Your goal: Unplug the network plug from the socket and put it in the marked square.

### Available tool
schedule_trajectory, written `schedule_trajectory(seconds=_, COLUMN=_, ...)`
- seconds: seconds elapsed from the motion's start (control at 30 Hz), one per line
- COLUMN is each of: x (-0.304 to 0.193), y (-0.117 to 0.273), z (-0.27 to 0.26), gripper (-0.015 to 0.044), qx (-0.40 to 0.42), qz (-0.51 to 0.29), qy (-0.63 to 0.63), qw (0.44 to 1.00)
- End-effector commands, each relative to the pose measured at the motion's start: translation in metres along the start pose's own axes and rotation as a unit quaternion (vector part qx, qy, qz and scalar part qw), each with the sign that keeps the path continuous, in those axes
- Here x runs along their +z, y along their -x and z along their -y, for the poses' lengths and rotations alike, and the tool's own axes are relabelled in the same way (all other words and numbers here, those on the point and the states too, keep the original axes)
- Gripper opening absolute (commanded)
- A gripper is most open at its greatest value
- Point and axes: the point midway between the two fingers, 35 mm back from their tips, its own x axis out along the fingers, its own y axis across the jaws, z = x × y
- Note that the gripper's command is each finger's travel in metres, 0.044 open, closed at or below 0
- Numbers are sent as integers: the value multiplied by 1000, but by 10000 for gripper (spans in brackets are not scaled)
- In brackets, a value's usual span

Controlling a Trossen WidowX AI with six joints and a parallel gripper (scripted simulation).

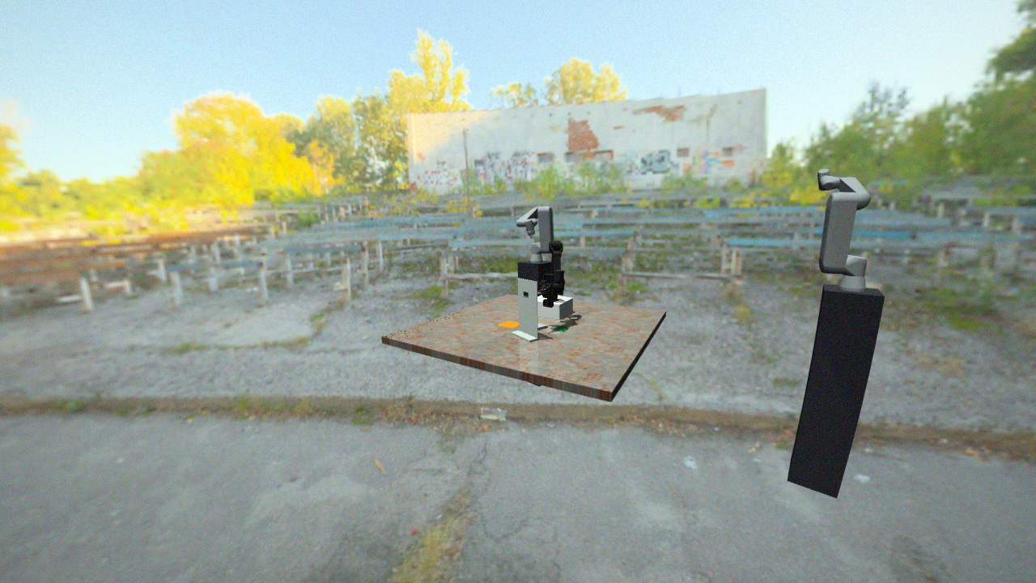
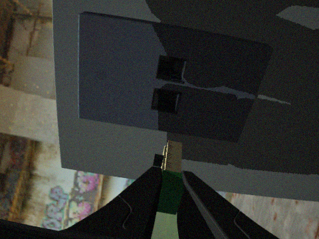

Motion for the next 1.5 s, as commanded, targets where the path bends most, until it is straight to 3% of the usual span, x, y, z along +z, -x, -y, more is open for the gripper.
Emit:
schedule_trajectory(seconds=0.0, x=-1, y=4, z=0, gripper=0, qx=0, qz=0, qy=-2, qw=1000)
schedule_trajectory(seconds=1.2, x=-5, y=24, z=-60, gripper=0, qx=0, qz=0, qy=-3, qw=1000)
schedule_trajectory(seconds=1.47, x=4, y=14, z=-53, gripper=0, qx=-17, qz=8, qy=16, qw=1000)
